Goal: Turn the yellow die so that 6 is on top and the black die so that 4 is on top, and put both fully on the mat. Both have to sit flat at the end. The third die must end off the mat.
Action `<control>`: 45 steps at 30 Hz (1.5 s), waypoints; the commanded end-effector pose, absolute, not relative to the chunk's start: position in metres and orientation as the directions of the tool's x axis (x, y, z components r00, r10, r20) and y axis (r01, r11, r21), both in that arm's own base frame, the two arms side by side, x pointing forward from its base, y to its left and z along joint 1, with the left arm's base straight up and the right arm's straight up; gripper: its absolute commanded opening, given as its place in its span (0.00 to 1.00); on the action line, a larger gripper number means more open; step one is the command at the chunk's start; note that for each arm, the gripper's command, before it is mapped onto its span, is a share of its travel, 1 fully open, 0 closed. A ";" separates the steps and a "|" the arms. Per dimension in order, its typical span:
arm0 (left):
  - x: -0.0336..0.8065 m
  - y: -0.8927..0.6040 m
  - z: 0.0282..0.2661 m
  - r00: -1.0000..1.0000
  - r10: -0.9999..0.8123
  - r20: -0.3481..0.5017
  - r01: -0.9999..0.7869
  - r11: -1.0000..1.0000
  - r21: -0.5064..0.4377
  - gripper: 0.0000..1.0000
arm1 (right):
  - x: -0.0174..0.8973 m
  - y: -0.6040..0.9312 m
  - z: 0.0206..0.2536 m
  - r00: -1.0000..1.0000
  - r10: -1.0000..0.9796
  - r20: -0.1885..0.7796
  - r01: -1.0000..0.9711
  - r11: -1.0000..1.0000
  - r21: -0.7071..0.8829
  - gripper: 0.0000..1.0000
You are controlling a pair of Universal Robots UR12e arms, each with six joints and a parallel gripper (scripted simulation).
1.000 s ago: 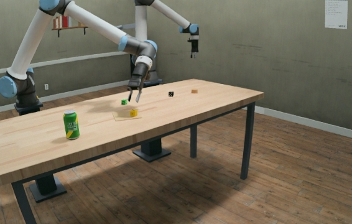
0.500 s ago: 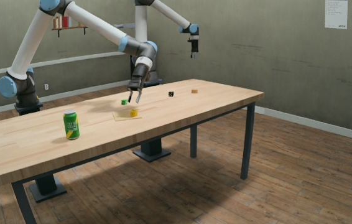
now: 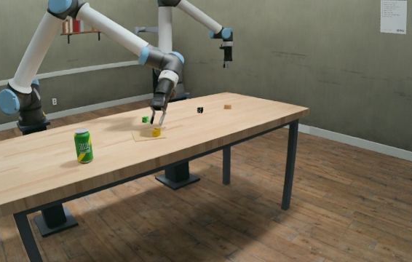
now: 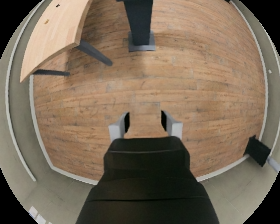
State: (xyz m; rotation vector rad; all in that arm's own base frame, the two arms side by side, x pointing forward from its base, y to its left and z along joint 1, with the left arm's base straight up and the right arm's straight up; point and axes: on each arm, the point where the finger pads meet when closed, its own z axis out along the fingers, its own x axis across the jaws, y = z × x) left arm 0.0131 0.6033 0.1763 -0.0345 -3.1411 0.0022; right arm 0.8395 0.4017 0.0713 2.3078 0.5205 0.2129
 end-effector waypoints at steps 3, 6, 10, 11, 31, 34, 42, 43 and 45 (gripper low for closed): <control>0.013 0.604 0.177 -1.000 0.022 0.000 0.022 1.000 0.000 1.00 | 0.840 0.402 0.065 0.904 0.429 0.000 0.303 -0.639 0.707 0.87; 0.013 0.604 0.177 -1.000 0.022 0.000 0.022 1.000 0.000 1.00 | 0.840 0.402 0.061 0.904 0.429 0.000 0.303 -0.639 0.707 0.87; 0.013 0.604 0.177 -1.000 0.022 0.000 0.022 1.000 0.000 1.00 | 0.840 0.402 0.053 0.904 0.429 0.000 0.303 -0.639 0.707 0.87; 0.013 0.604 0.177 -1.000 0.022 0.000 0.022 1.000 0.000 1.00 | 0.840 0.402 0.052 0.904 0.429 0.000 0.303 -0.639 0.707 0.87; 0.013 0.604 0.177 -1.000 0.022 0.000 0.022 1.000 0.000 1.00 | 0.840 0.402 0.029 0.904 0.429 0.000 0.303 -0.639 0.707 0.87; 0.013 0.604 0.177 -1.000 0.022 0.000 0.022 1.000 0.000 1.00 | 0.840 0.402 0.028 0.904 0.429 0.000 0.303 -0.639 0.707 0.87; 0.013 0.604 0.177 -1.000 0.022 0.000 0.022 1.000 0.000 1.00 | 0.840 0.402 0.027 0.904 0.429 0.000 0.303 -0.639 0.707 0.87; 0.013 0.604 0.177 -1.000 0.022 0.000 0.022 1.000 0.000 1.00 | 0.840 0.402 0.027 0.904 0.429 0.000 0.303 -0.639 0.707 0.87; 0.013 0.604 0.177 -1.000 0.022 0.000 0.022 1.000 0.000 1.00 | 0.840 0.402 0.027 0.904 0.429 0.000 0.303 -0.639 0.707 0.87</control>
